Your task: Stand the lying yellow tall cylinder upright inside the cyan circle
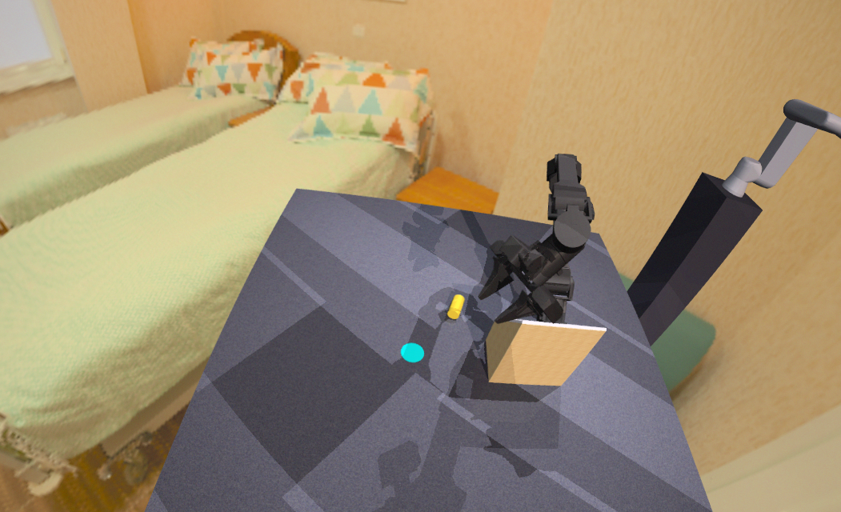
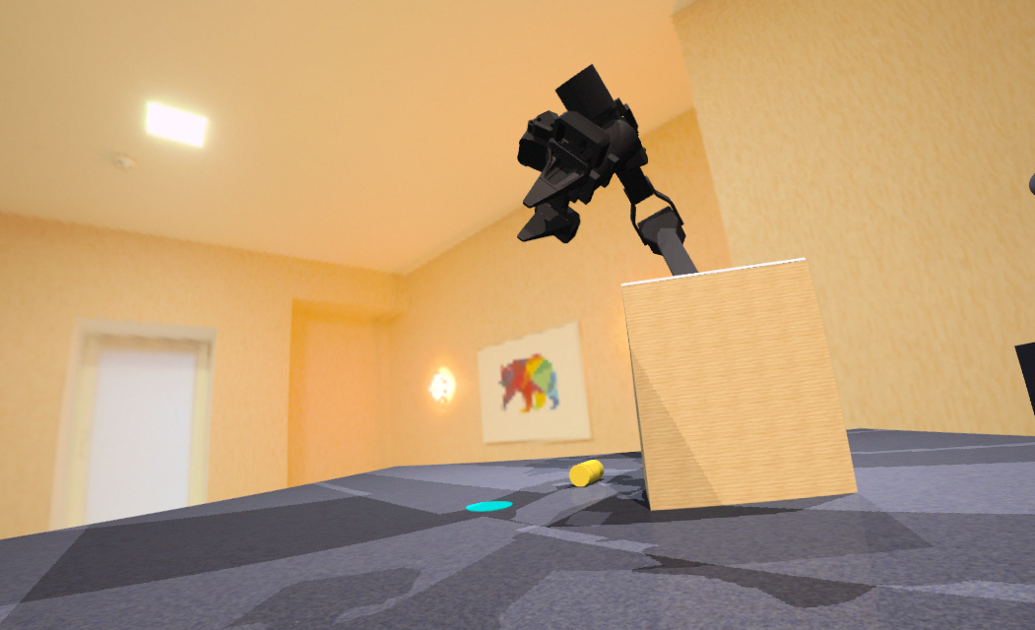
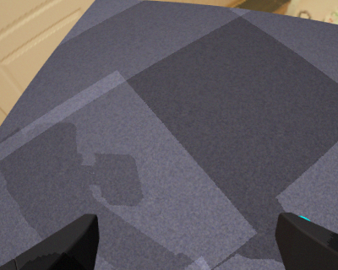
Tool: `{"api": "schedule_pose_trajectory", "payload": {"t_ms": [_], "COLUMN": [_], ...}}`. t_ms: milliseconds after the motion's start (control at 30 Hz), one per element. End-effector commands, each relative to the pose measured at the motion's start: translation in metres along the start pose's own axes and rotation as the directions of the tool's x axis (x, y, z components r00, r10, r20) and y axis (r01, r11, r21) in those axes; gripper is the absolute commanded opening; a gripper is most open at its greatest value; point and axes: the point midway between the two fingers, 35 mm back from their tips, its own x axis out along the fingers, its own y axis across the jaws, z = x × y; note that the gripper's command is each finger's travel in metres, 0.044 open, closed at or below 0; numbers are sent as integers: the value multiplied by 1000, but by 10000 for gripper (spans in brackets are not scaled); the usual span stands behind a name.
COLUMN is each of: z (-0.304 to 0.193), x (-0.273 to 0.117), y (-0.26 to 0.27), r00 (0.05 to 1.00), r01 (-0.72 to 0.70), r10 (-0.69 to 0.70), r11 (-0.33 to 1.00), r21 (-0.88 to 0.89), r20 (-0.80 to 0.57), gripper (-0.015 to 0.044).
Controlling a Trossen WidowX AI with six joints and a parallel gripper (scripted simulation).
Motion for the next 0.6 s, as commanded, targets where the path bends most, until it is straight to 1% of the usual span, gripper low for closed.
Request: {"api": "schedule_pose_trajectory", "payload": {"t_ms": [0,133,267,400,567], "z": [-14,-30,-51,-76,-112], "x": [30,44,54,58,57], "y": [-66,-108,-149,-186,-227], "r00": [984,956,915,861,778], "r01": [65,49,-13,-117,-289], "r10": [-100,-148,-182,-203,-207], "r11": [973,933,879,815,721], "r21": [-219,-357,-477,-568,-630], "r20": [-149,-254,-361,-467,-594], "gripper": [309,309,309,309,309]}}
